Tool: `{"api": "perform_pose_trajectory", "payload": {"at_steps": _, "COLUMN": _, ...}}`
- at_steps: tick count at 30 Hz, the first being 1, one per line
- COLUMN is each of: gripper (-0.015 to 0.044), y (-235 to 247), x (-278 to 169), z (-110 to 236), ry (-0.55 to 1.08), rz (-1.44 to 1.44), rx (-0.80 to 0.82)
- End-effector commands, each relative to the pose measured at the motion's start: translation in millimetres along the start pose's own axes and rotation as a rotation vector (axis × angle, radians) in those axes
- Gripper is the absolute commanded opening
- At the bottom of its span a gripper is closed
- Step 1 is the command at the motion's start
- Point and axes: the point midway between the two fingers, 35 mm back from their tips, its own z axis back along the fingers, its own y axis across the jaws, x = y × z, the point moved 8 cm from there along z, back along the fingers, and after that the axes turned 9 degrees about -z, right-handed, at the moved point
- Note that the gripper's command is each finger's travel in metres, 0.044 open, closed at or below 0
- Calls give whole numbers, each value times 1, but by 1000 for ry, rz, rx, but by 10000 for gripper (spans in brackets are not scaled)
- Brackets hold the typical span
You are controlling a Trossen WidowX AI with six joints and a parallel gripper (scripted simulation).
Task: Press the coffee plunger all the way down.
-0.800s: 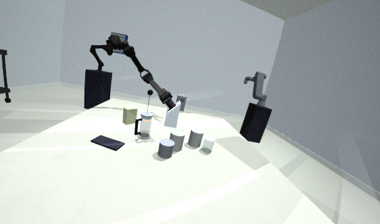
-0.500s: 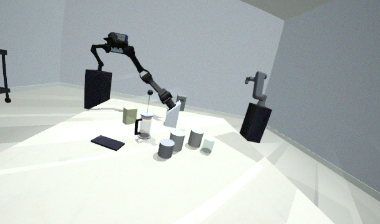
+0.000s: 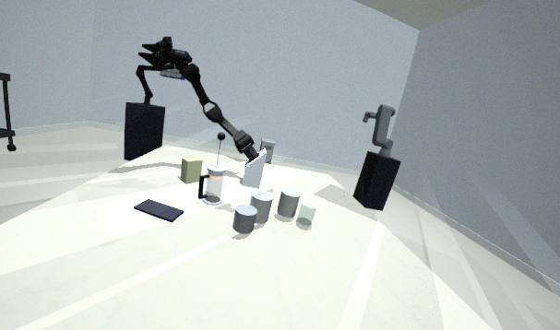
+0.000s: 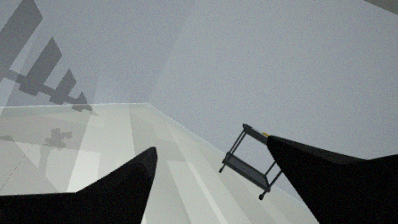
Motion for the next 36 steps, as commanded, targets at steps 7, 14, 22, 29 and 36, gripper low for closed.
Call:
{"api": "perform_pose_trajectory", "payload": {"at_steps": 7, "gripper": 440, "y": 111, "x": 48, "z": 28, "ry": -55, "rz": -181, "rx": 424}}
{"api": "perform_pose_trajectory", "payload": {"at_steps": 14, "gripper": 440, "y": 173, "x": 65, "z": 65, "ry": 11, "rz": -266, "rx": 664}}
{"api": "perform_pose_trajectory", "payload": {"at_steps": 22, "gripper": 440, "y": 228, "x": 69, "z": 117, "ry": 142, "rz": -308, "rx": 857}}
{"api": "perform_pose_trajectory", "payload": {"at_steps": 29, "gripper": 440, "y": 265, "x": 62, "z": 167, "ry": 279, "rz": -307, "rx": 952}}
{"api": "perform_pose_trajectory", "payload": {"at_steps": 36, "gripper": 440, "y": 290, "x": 44, "z": 216, "ry": 397, "rz": -285, "rx": 972}}
